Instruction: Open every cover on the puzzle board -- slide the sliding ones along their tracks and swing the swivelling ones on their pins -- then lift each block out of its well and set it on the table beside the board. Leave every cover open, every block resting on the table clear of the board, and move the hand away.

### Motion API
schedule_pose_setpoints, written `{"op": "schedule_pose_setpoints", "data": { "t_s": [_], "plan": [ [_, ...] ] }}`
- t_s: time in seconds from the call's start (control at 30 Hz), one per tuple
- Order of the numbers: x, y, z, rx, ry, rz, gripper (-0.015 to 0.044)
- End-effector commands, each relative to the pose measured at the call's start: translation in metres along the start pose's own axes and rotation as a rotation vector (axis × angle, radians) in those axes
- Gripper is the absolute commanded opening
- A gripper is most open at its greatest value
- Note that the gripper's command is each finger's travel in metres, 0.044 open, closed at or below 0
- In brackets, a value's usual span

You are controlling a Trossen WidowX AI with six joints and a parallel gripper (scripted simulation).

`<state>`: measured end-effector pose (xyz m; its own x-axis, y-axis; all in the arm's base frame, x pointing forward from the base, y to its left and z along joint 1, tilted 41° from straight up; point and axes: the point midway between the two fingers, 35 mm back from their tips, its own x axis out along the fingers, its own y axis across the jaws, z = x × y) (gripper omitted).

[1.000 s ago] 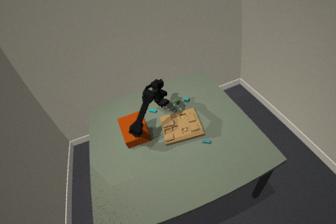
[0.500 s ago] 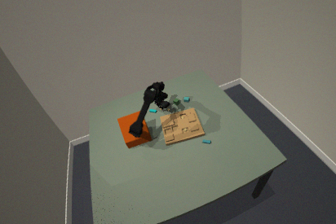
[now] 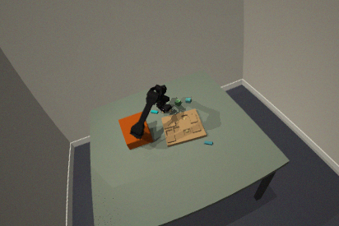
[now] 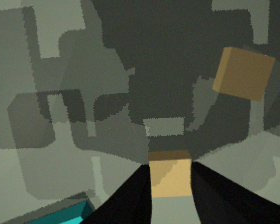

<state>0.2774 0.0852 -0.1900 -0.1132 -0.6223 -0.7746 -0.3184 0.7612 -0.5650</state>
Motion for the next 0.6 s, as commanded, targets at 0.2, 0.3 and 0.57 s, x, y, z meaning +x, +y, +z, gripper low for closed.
{"op": "schedule_pose_setpoints", "data": {
  "t_s": [0.2,0.3,0.57],
  "plan": [
    [0.0035,-0.0003,-0.001,0.0,0.002,-0.001,0.0185],
    [0.0035,-0.0003,-0.001,0.0,0.002,-0.001,0.0264],
    [-0.0011,-0.0001,-0.0006,-0.001,0.002,-0.001,0.044]
  ]
}}
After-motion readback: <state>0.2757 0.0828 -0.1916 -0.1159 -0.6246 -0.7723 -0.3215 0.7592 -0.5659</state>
